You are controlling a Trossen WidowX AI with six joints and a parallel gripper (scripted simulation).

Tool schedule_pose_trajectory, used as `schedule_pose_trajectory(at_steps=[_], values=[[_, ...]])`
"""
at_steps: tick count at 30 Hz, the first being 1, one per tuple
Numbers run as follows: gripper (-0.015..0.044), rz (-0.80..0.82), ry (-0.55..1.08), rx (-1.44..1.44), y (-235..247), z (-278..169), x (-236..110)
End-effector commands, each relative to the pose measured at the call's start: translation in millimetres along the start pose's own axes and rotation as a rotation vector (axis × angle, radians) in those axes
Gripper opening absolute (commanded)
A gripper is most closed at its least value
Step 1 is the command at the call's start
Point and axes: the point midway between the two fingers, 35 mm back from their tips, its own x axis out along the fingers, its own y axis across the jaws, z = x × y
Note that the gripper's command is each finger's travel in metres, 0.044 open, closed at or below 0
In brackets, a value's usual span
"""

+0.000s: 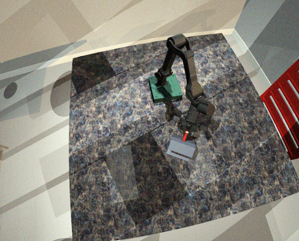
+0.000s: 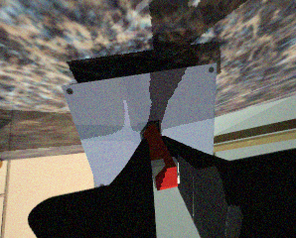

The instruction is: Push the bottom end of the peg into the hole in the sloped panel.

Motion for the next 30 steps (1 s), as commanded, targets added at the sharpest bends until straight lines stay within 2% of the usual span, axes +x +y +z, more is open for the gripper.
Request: schedule_pose_trajectory(at_steps=[1, 15, 30], values=[[0.0000, 0.002, -0.004, -0.004, 0.2, 1.6, 3.6], [0.0000, 0.002, 0.001, 0.001, 0.4, 0.6, 2.8], [0.0394, 0.002, 0.000, 0.001, 0.1, 0.6, 1.1]])
